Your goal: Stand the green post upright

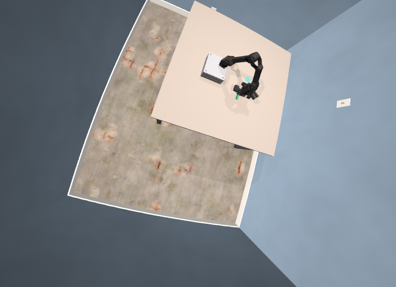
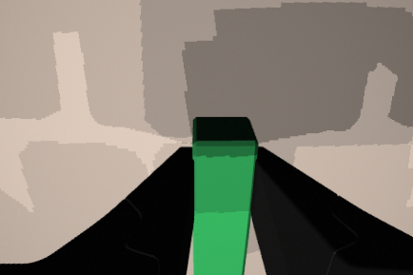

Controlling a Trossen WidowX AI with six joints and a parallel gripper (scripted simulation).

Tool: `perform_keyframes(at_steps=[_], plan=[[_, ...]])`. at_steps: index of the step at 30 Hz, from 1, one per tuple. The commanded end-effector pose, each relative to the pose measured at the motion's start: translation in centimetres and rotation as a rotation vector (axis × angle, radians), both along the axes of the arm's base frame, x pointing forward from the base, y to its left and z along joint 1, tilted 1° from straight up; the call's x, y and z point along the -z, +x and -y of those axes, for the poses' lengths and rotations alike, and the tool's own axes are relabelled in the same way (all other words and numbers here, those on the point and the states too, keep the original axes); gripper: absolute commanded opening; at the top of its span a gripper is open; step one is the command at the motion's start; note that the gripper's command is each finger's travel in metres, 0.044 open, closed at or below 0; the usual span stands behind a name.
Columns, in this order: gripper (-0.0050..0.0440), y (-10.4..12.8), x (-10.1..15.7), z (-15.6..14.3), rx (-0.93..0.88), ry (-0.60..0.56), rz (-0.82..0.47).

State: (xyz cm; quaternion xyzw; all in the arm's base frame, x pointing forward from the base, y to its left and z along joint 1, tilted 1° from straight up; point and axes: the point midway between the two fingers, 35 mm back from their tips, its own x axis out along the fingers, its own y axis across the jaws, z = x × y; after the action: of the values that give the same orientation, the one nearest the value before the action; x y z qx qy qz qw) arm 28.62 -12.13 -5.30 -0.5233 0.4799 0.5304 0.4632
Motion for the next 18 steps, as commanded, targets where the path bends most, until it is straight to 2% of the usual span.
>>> perform_keyframes(at_steps=[1,18], plan=[[0.0022,0.8,-2.0,0.2,-0.004,-0.007,0.023],[0.0022,0.9,-6.8,0.2,-0.004,-0.007,0.023]])
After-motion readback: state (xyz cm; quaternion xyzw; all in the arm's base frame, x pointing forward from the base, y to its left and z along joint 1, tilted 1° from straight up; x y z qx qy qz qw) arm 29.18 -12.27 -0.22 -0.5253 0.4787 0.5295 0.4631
